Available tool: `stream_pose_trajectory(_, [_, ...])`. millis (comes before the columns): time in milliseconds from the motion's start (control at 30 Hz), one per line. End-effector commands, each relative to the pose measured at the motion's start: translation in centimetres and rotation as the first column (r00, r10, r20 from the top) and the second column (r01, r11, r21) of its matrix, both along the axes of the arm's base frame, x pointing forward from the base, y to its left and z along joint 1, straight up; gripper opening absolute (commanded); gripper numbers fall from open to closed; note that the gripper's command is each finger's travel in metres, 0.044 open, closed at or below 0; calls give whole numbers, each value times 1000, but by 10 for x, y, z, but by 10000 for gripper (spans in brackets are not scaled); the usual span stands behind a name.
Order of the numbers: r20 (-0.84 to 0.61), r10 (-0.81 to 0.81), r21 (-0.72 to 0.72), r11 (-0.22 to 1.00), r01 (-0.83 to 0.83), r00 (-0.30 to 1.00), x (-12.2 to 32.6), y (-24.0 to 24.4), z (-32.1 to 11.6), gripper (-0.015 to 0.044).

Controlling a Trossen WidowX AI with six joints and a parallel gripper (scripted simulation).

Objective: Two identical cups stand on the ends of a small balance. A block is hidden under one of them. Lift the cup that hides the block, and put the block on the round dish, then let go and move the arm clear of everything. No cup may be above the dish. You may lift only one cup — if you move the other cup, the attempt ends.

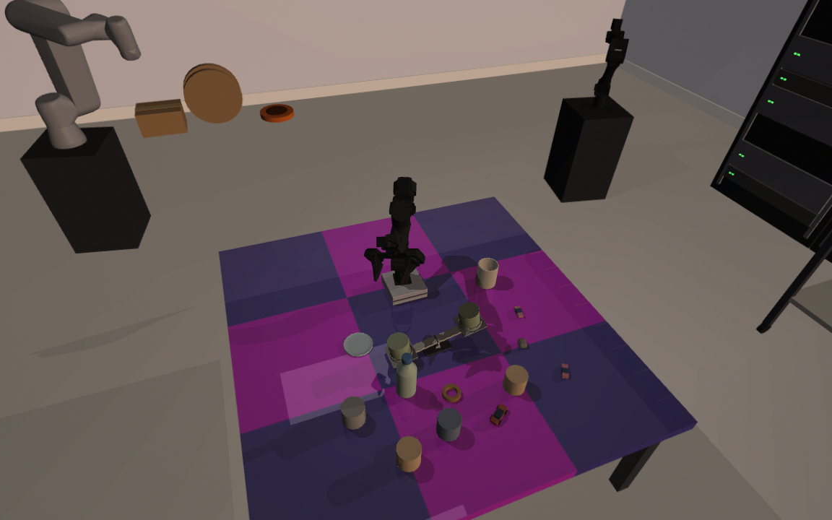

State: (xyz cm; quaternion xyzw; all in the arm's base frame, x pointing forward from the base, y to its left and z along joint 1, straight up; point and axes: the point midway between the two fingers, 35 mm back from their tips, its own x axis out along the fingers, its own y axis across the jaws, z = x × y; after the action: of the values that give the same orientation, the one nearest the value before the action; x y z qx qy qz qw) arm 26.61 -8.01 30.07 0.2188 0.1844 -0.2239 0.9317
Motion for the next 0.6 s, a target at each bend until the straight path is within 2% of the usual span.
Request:
stream_pose_trajectory(0, [-50,99,-30,994,-101,994,-6,19,-9,440])
stream_pose_trajectory(267, [-180,319,-82,938,-337,931,-23,61,-33,440])
stream_pose_trajectory(567, [-316,533,-112,800,-589,785,-51,100,-59,440])
